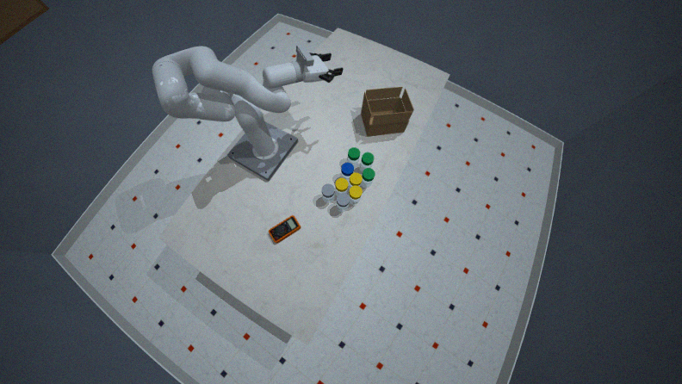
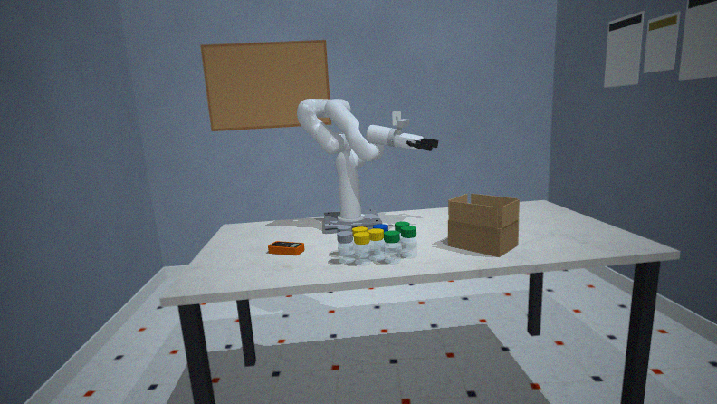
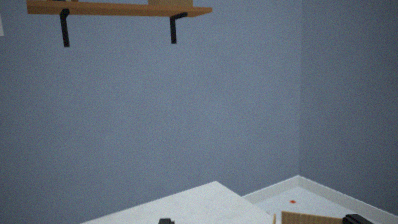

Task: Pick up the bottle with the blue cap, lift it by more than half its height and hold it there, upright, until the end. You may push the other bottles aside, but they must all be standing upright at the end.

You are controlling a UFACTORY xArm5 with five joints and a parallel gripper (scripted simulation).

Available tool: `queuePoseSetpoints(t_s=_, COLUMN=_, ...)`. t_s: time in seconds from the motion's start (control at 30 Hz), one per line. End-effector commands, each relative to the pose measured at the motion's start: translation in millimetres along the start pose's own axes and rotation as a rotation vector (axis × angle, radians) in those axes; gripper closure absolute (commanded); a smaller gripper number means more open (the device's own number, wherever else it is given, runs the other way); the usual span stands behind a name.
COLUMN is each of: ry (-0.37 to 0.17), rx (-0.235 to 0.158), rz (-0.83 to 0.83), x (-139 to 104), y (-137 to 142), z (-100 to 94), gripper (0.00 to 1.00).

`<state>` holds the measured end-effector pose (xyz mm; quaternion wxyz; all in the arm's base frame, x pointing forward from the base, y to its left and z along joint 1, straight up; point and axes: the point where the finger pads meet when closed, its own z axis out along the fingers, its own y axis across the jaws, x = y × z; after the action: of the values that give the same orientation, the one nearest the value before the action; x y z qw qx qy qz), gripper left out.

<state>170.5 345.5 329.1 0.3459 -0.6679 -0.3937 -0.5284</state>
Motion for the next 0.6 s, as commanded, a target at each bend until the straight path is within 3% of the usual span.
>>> queuePoseSetpoints(t_s=0.0, ry=0.003, rx=0.0, rz=0.0, x=1.3, y=-0.1, z=0.0, gripper=0.0)
queuePoseSetpoints(t_s=0.53, ry=0.003, rx=0.0, rz=0.0, x=1.3, y=-0.1, z=0.0, gripper=0.0)
queuePoseSetpoints(t_s=0.57, ry=0.001, rx=-0.001, rz=0.002, x=1.3, y=0.2, z=0.3, gripper=0.21)
